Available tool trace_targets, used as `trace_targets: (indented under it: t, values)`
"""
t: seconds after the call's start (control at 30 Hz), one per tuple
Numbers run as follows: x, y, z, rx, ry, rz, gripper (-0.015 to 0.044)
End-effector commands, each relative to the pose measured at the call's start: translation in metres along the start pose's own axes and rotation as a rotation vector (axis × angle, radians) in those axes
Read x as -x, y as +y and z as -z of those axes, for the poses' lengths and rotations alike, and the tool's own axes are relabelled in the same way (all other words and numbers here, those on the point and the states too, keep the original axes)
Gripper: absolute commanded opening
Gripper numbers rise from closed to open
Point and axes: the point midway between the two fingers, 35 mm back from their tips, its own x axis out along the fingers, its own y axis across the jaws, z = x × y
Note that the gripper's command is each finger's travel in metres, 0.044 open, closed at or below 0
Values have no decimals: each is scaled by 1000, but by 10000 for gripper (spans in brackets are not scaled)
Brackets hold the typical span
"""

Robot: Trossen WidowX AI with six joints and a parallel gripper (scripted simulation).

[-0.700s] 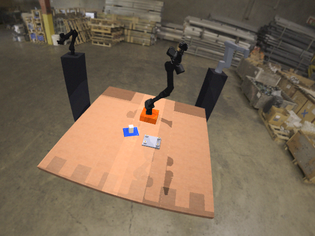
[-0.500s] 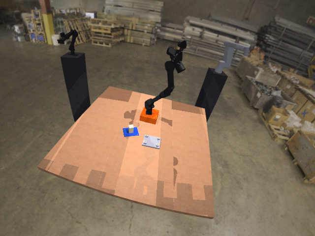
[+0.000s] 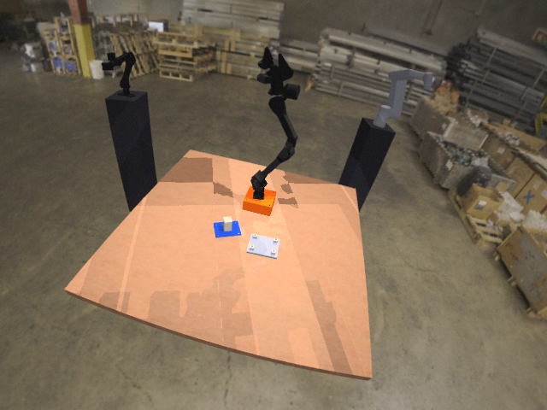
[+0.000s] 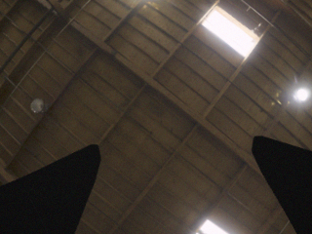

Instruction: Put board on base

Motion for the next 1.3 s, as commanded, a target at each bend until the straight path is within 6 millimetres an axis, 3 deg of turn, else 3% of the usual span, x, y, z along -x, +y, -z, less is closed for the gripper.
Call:
trace_targets:
  t: [0.0,0.27,0.6,0.7,0.93,1.07,1.27]
  values:
    - [3,48,-33,-247,-58,-121,440]
    - [17,111,-125,-678,-196,-348,440]
    - [36,126,-221,-1004,-332,-515,440]
    - [51,127,-266,-1135,-410,-623,440]
    - [105,101,-373,-1406,-631,-923,440]
    - [138,77,-411,-1459,-737,-1089,440]
    - [204,24,-472,-1544,-963,-1373,440]
